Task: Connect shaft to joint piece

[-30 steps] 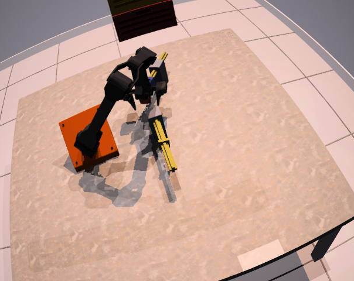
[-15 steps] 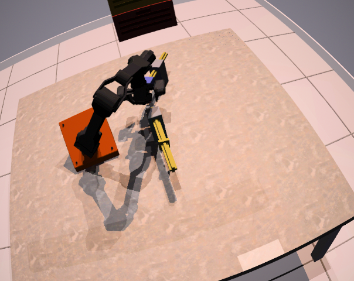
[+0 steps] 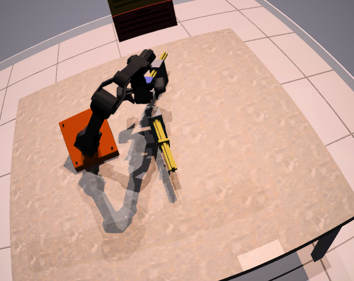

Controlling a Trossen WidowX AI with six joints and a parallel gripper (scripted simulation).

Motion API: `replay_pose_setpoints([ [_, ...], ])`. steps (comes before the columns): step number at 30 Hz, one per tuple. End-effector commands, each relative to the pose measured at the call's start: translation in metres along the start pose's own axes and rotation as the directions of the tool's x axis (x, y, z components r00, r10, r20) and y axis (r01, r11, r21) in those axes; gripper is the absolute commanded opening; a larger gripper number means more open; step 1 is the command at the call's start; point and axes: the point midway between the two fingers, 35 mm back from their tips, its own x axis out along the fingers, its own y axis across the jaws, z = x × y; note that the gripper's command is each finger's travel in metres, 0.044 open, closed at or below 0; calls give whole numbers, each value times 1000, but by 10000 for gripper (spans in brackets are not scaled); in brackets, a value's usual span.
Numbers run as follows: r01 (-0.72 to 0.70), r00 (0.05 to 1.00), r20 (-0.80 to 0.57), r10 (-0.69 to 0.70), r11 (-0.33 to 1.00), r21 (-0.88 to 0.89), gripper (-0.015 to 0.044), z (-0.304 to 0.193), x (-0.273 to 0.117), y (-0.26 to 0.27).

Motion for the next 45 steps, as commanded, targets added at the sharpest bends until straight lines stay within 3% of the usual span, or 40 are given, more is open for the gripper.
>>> replay_pose_setpoints([
  [1, 6, 1000, 6, -5, 992, -125, 440, -9, -12, 2],
  [13, 20, 1000, 22, -11, 889, -457, 440, -25, -47, 5],
  [27, 75, 997, 73, -26, 586, -807, 440, -37, -99, 4],
  [37, 118, 993, 114, -30, 294, -948, 440, -39, -137, -1],
  [45, 121, 993, 117, -30, 274, -954, 440, -39, -139, -2],
])
